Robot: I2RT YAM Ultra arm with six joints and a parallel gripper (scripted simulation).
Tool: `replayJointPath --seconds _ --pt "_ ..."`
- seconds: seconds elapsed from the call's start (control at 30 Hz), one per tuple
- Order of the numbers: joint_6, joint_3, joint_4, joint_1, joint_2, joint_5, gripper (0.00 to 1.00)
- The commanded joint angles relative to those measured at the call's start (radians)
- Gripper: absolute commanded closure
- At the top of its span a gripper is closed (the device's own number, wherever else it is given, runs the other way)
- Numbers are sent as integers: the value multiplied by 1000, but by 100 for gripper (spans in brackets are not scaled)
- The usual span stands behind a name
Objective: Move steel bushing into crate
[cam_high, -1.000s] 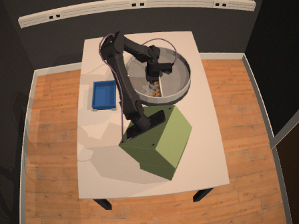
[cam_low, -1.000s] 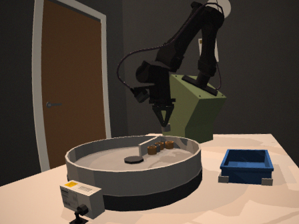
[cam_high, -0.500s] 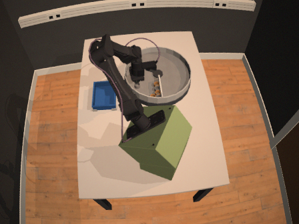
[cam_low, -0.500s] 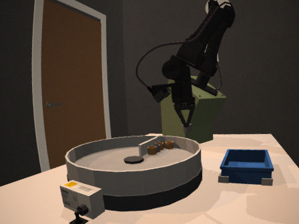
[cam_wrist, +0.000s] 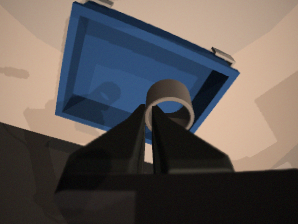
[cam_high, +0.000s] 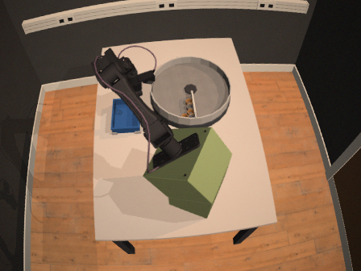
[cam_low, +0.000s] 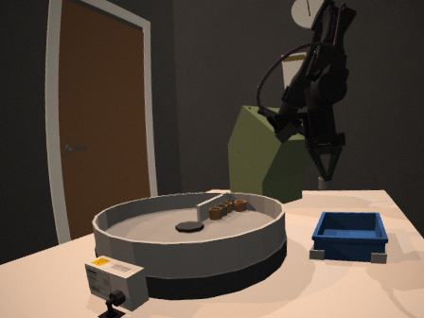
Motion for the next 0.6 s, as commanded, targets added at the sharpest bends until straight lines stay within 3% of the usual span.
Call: replayJointPath --seconds 0.0,0.27,0.57 --pt "46 61 -69 23 14 64 100" --pt "79 191 -143 123 33 113 100" --pt "82 225 -166 124 37 123 100"
